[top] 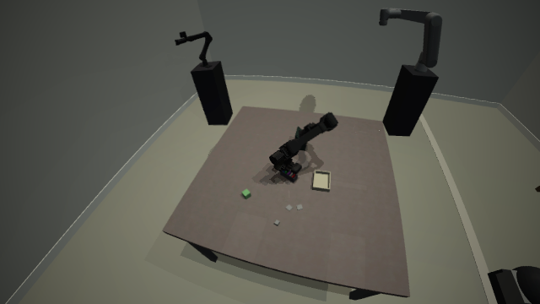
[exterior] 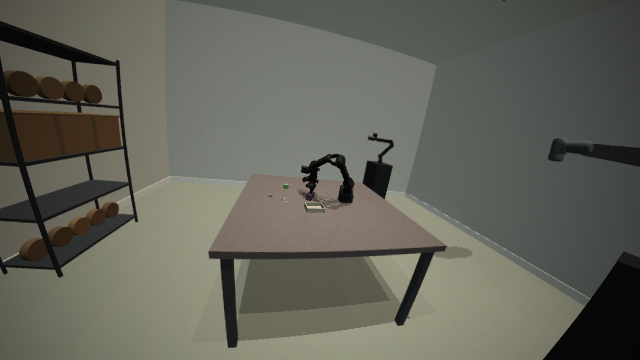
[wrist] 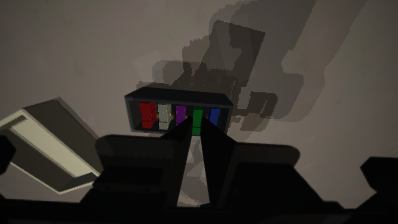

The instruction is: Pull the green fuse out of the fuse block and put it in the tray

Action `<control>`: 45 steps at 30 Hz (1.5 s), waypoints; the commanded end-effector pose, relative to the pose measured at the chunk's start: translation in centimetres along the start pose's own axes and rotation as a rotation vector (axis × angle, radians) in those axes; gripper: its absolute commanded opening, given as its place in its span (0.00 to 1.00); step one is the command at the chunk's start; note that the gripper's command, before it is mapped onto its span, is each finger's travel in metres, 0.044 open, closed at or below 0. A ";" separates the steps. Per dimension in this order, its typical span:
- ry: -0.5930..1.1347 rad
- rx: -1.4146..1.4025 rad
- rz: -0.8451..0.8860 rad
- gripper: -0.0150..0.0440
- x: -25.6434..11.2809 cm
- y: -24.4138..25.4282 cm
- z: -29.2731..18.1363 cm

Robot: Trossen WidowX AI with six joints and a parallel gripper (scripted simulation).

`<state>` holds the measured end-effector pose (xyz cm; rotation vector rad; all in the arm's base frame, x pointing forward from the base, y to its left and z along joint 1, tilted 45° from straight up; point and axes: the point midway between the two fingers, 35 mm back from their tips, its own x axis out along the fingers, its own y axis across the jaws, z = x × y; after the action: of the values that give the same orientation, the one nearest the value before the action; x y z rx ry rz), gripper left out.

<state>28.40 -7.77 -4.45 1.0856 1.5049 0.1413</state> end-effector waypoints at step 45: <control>-0.003 0.000 -0.001 0.25 -2.4 -0.1 0.1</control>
<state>28.10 -9.30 -2.87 1.0886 1.5029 0.1406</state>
